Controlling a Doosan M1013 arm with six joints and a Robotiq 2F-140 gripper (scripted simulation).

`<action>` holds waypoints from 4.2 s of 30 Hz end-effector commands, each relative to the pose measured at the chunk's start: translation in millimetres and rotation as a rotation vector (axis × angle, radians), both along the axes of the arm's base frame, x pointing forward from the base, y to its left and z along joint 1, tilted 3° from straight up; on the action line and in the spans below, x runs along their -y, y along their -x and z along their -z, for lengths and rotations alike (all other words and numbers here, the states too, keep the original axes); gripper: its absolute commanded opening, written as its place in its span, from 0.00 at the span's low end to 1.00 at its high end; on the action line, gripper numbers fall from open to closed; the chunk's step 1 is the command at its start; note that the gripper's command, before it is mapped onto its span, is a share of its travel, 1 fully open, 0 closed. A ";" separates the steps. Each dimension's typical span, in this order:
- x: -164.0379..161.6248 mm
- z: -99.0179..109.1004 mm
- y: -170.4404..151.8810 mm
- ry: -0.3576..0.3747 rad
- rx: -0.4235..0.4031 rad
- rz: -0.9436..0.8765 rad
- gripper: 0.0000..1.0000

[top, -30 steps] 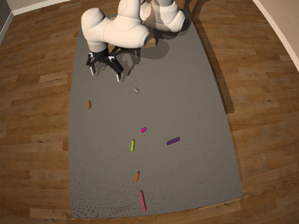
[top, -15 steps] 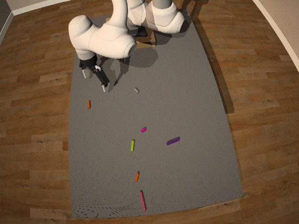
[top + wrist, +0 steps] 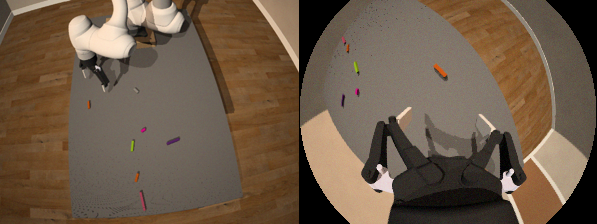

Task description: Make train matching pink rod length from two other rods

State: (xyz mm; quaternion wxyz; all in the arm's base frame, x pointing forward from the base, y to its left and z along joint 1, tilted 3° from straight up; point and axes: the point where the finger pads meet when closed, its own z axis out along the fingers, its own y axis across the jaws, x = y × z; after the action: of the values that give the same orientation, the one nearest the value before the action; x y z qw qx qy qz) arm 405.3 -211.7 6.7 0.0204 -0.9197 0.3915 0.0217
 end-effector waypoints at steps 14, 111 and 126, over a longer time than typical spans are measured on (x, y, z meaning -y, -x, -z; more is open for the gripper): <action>0.0 -0.1 0.0 0.000 0.000 0.000 1.00; -116.4 -0.2 -241.5 -0.018 0.043 -0.784 1.00; -116.4 -0.2 -241.5 -0.018 0.043 -0.784 1.00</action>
State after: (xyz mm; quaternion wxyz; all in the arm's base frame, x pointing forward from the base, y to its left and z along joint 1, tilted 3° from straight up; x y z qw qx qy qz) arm 646.8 -95.3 6.8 0.0270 -0.9995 0.0099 0.0122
